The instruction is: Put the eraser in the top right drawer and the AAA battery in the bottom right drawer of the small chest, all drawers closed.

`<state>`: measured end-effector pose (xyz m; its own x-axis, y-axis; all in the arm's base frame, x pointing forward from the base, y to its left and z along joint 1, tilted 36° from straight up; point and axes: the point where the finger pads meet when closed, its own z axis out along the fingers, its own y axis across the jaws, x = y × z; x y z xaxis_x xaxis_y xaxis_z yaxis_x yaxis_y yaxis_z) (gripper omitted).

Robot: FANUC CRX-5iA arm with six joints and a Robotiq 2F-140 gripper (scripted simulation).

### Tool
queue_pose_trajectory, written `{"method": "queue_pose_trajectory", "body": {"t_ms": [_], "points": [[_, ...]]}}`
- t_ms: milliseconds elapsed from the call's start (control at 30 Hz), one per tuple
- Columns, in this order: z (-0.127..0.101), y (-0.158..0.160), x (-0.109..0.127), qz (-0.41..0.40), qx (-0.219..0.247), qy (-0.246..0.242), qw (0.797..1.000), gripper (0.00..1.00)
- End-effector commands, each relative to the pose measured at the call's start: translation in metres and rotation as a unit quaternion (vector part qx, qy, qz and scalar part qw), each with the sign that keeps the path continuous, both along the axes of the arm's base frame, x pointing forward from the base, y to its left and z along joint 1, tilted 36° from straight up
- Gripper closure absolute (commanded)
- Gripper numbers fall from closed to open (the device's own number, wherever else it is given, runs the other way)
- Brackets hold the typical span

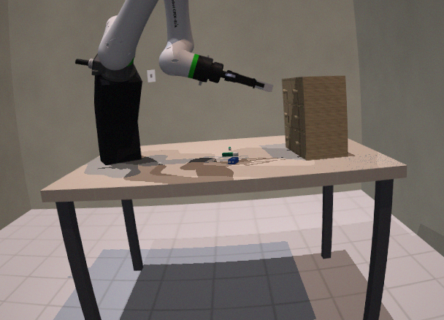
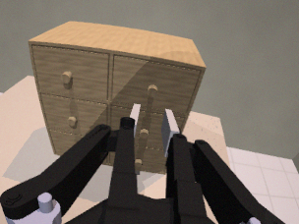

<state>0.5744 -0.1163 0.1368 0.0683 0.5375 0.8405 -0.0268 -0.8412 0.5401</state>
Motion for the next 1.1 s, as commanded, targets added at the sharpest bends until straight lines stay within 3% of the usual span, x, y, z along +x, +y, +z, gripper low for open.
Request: {"method": "queue_pose_trajectory", "body": {"t_ms": [0,633,1067], "points": [[0.0,0.0,0.007,0.0,0.0,0.0,1.0,0.8],[0.0,-0.002,0.058,0.0,0.0,0.0,1.0,0.8],[0.0,-0.002,0.063,0.0,0.0,0.0,1.0,0.8]]}}
